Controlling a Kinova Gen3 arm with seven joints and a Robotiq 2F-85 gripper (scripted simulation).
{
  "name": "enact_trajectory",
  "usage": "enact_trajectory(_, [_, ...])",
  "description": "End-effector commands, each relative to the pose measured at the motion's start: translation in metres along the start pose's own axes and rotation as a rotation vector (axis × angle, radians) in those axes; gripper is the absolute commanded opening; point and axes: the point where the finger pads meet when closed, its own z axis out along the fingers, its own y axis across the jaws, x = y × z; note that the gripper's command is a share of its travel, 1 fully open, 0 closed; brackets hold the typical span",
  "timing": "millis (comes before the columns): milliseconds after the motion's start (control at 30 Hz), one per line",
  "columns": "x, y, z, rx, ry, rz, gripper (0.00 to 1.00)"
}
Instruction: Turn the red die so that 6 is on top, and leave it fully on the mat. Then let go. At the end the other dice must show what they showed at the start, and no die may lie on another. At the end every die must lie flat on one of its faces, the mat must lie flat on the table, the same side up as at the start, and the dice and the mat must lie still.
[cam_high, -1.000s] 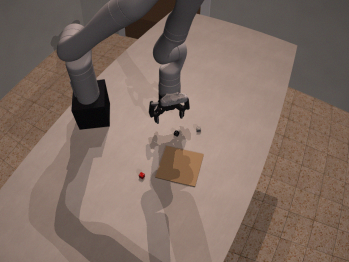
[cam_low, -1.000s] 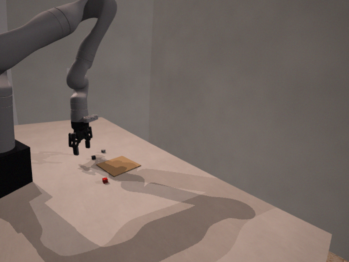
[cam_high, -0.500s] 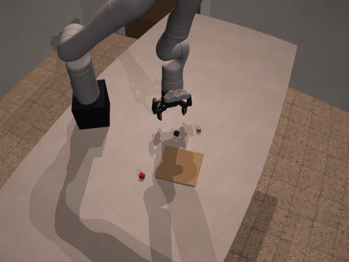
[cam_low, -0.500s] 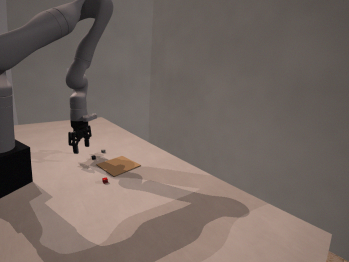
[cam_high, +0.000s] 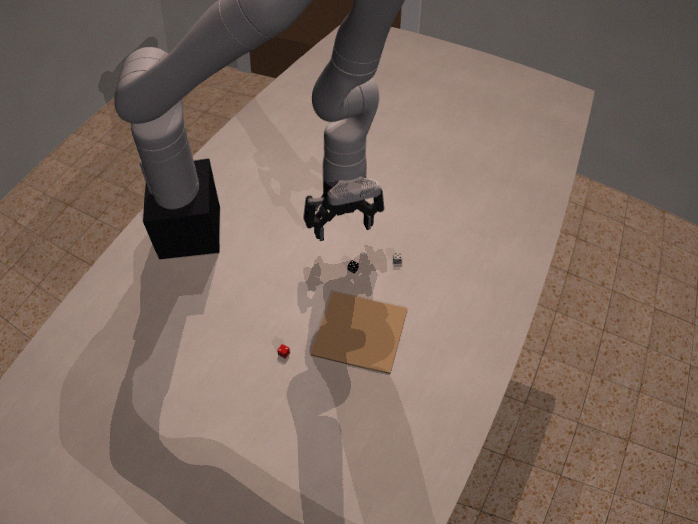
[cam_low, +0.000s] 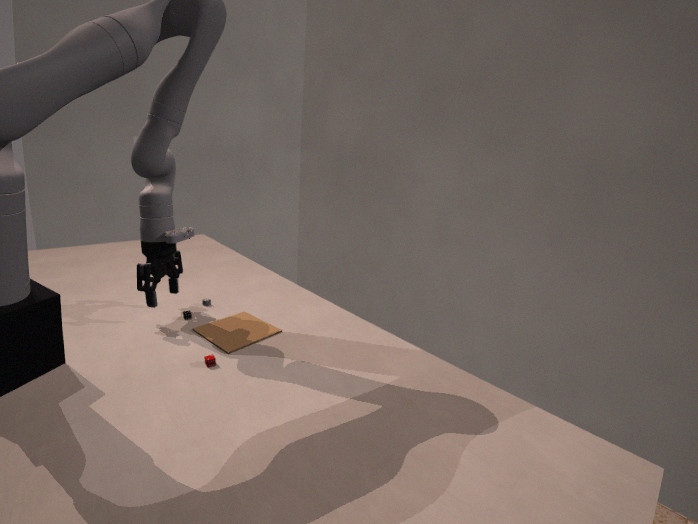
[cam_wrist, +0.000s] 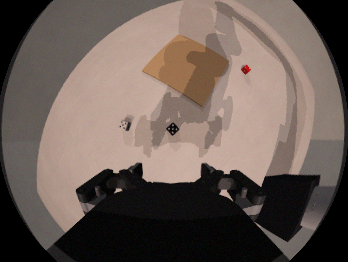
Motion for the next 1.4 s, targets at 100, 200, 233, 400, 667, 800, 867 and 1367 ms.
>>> enact_trajectory(100, [0.000, 0.000, 0.000, 0.001, 0.000, 0.000, 1.00])
enact_trajectory(200, [0.000, 0.000, 0.000, 0.001, 0.000, 0.000, 1.00])
enact_trajectory(233, [0.000, 0.000, 0.000, 0.001, 0.000, 0.000, 1.00])
enact_trajectory(400, [0.000, 0.000, 0.000, 0.001, 0.000, 0.000, 1.00])
enact_trajectory(667, [0.000, 0.000, 0.000, 0.001, 0.000, 0.000, 1.00])
enact_trajectory(800, [0.000, -0.001, 0.000, 0.001, 0.000, 0.000, 1.00])
enact_trajectory(867, [0.000, -0.002, 0.000, 0.001, 0.000, 0.000, 1.00])
enact_trajectory(1367, [0.003, -0.042, 0.000, 0.001, 0.000, 0.000, 1.00])
